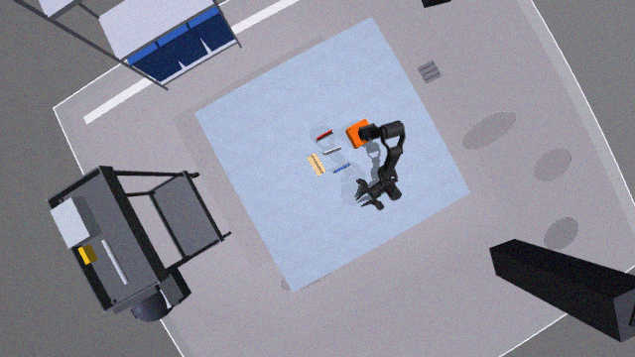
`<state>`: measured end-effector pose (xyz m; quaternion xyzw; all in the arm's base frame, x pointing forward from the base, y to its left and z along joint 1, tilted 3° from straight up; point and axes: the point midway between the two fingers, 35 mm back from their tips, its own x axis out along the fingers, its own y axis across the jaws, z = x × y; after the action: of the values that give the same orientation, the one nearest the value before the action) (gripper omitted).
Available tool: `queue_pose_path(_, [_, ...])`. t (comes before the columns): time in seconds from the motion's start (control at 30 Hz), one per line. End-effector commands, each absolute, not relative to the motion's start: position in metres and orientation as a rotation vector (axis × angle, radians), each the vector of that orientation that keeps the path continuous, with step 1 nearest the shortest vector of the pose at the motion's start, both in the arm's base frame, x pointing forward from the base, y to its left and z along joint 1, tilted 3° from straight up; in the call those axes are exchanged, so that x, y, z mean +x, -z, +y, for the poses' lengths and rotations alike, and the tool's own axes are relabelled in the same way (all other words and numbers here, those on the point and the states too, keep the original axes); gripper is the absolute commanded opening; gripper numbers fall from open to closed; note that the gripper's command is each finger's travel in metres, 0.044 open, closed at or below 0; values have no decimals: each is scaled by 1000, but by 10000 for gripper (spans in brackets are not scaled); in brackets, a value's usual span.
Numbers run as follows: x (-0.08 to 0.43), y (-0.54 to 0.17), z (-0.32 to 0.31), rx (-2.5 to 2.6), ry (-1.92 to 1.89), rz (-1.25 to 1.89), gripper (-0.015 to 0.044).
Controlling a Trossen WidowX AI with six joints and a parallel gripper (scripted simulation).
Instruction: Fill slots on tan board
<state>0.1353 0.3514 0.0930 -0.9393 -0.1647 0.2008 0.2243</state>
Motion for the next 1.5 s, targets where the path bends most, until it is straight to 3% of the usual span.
queue_pose_path(0.0, [183,-100,337,-2488,-598,-268,187])
queue_pose_path(0.4, [307,-111,226,-2040,-672,373,187])
queue_pose_path(0.67, [338,-117,132,-1662,-632,742,187])
queue_pose_path(0.9, [330,-117,51,-1275,-549,1038,187])
queue_pose_path(1.13, [284,-127,-33,-681,-358,1345,187])
queue_pose_path(1.47, [232,-144,-73,-157,-154,1497,187])
